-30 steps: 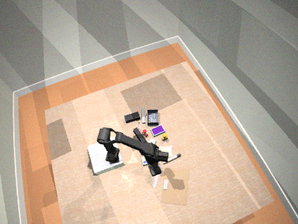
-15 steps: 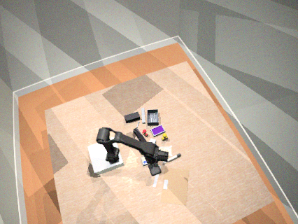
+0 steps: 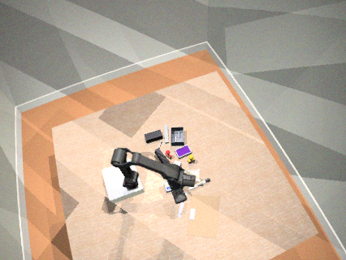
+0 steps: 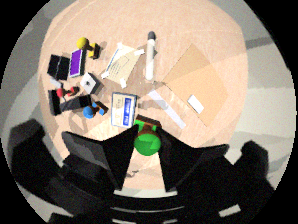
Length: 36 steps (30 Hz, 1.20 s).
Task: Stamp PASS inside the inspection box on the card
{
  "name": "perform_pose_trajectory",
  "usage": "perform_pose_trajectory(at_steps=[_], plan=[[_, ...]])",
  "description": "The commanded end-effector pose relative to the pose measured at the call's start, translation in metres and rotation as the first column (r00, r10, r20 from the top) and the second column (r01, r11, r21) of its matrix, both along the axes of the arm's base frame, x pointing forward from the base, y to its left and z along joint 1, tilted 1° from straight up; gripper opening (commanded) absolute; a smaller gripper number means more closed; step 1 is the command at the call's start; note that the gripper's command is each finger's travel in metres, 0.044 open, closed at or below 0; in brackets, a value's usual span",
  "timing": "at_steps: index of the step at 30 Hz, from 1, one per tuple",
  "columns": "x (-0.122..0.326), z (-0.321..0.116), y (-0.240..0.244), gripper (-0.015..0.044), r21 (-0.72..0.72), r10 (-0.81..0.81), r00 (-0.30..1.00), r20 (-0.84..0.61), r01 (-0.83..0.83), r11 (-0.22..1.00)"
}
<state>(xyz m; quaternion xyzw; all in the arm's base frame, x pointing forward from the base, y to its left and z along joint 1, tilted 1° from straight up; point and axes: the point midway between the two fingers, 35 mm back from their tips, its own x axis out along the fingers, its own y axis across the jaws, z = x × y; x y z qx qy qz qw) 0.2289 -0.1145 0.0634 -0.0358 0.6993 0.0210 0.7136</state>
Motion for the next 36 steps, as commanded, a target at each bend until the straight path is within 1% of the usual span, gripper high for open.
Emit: perform_pose_trajectory(at_steps=[1,18,36], plan=[[0.004,0.004,0.002,0.0000,-0.004,-0.003,1.000,0.010,0.003,1.000],[0.067,0.010,0.067,0.0000,0.003,-0.003,1.000,0.014,0.003,1.000],[0.110,0.010,0.166,0.0000,0.010,-0.003,1.000,0.017,0.003,1.000]])
